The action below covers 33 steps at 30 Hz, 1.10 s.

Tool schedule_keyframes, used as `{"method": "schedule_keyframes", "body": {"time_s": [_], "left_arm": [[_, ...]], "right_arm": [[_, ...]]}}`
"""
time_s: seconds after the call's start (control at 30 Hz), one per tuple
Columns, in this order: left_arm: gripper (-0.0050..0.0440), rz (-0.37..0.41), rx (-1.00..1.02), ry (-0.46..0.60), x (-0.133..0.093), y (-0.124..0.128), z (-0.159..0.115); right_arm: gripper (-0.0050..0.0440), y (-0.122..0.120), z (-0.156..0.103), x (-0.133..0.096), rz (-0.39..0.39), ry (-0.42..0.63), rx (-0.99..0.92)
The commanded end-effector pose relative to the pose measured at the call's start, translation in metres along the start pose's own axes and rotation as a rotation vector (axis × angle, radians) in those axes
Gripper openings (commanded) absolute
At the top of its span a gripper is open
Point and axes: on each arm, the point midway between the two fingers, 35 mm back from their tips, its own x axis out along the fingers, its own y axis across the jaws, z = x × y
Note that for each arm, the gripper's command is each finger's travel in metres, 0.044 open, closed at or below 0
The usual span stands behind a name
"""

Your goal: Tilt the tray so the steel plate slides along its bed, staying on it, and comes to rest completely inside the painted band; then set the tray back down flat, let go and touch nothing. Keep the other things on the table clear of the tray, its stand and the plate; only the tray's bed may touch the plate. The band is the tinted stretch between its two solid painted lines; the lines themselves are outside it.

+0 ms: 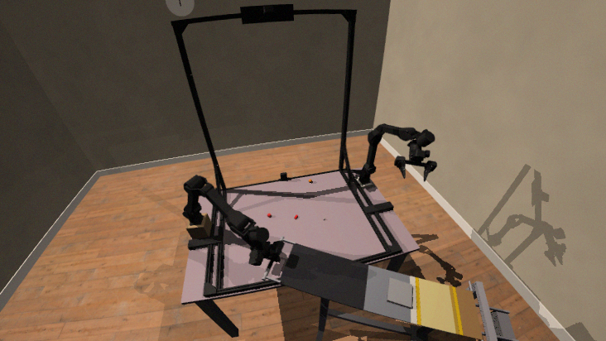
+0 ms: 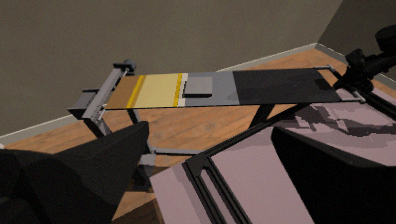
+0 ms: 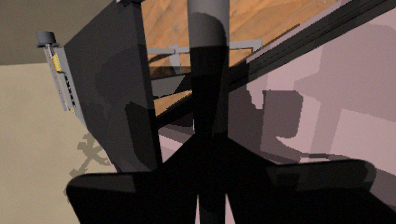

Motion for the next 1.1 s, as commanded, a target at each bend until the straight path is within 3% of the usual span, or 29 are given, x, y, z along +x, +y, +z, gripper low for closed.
{"method": "schedule_keyframes", "body": {"time_s": [0.0,1.07], "left_arm": [[0.0440,0.000,0.005,-0.002,-0.0005,-0.0001,0.0006],[0.0440,0.000,0.005,-0.002,-0.0005,-0.0001,0.0006]], "right_arm": [[0.0000,0.0134,0.0000,-0.0123,0.039,0.002,0.000],[0.0000,0.0214,0.0000,-0.0199,0.054,0.002,0.000]]}}
